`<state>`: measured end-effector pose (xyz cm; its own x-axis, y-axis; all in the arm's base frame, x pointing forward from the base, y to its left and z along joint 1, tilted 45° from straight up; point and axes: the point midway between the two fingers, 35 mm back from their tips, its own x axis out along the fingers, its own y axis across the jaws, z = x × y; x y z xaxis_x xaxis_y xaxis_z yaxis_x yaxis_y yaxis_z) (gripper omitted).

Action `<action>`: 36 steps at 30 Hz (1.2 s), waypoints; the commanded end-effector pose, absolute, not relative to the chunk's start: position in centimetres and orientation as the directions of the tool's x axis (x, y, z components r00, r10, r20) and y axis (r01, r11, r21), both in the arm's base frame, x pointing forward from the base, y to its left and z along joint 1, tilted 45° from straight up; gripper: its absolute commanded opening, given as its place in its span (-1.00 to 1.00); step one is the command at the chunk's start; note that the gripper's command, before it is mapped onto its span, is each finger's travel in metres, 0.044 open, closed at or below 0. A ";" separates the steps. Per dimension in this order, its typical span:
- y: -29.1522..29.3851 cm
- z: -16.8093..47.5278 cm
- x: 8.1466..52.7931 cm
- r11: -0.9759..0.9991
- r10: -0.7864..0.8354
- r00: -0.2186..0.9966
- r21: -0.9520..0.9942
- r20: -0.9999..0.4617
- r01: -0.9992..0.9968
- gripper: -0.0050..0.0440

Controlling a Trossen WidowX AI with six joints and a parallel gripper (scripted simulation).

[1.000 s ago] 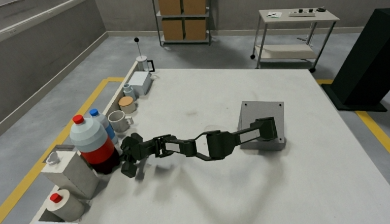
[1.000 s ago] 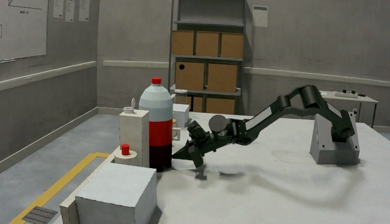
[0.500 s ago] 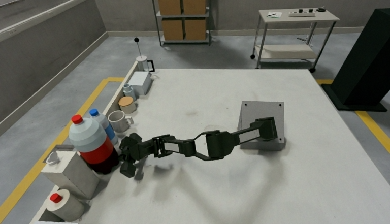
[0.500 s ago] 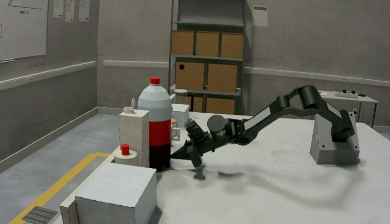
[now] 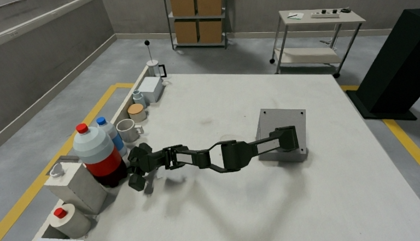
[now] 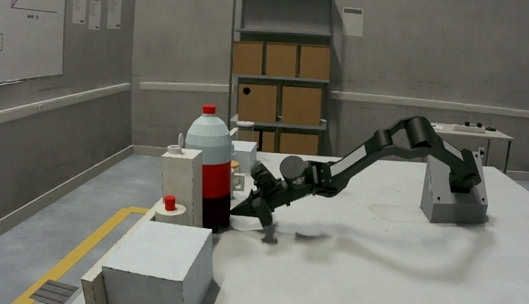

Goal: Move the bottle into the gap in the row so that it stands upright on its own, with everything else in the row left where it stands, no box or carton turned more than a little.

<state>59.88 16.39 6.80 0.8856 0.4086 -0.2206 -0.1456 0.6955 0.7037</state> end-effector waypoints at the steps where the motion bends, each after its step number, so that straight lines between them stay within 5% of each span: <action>1: 16.4 8.3 60.1 0.693 0.411 0.891 0.701 -0.194 -0.167 -1.00; 36: 16.4 8.6 56.9 0.691 0.410 0.892 0.703 -0.190 -0.168 -1.00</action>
<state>57.31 16.18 6.97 0.8857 0.4096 -0.2185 -0.1485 0.6959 0.7026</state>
